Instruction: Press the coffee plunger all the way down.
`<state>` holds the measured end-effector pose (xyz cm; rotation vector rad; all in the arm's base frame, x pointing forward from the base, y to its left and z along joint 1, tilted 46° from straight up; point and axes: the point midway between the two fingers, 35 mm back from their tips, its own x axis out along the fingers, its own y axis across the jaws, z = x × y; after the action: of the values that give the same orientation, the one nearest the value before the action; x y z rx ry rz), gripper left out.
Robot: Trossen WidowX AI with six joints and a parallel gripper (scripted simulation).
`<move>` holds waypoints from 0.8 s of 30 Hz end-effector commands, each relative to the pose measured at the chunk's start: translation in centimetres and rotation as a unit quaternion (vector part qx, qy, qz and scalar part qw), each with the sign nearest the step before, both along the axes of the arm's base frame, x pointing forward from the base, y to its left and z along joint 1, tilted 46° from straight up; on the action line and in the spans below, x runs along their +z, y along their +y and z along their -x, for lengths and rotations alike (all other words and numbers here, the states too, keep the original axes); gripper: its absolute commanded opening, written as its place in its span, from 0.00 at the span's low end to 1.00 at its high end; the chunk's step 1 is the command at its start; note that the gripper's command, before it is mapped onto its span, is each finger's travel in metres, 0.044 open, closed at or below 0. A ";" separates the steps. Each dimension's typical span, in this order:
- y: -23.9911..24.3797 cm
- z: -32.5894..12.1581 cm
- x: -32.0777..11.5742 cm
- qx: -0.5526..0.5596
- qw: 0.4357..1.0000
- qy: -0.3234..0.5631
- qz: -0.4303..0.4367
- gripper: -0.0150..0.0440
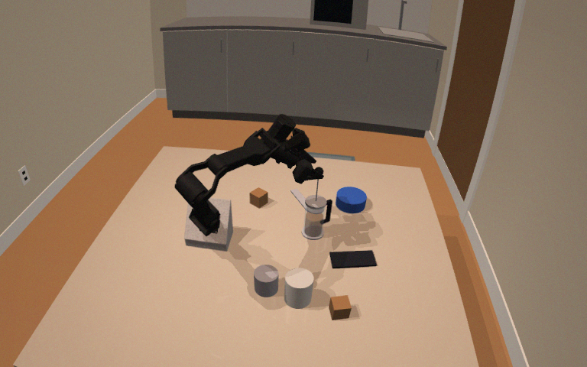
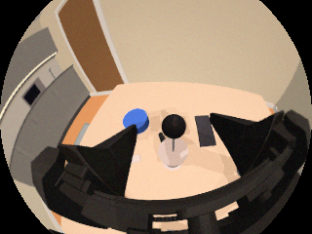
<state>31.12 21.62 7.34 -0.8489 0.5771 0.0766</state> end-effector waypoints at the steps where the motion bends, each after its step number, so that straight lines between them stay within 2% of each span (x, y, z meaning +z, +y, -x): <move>1: -0.3 -0.5 -0.6 0.001 1.000 0.003 0.003 1.00; 3: -0.3 -0.6 -0.6 0.001 1.000 0.003 0.003 1.00; 15: -0.3 -0.6 -0.6 0.001 1.000 0.003 0.003 0.47; 24: -0.3 -0.6 -0.6 0.001 1.000 0.003 0.003 0.46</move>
<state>31.71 21.36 6.76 -0.8526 0.5816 0.0780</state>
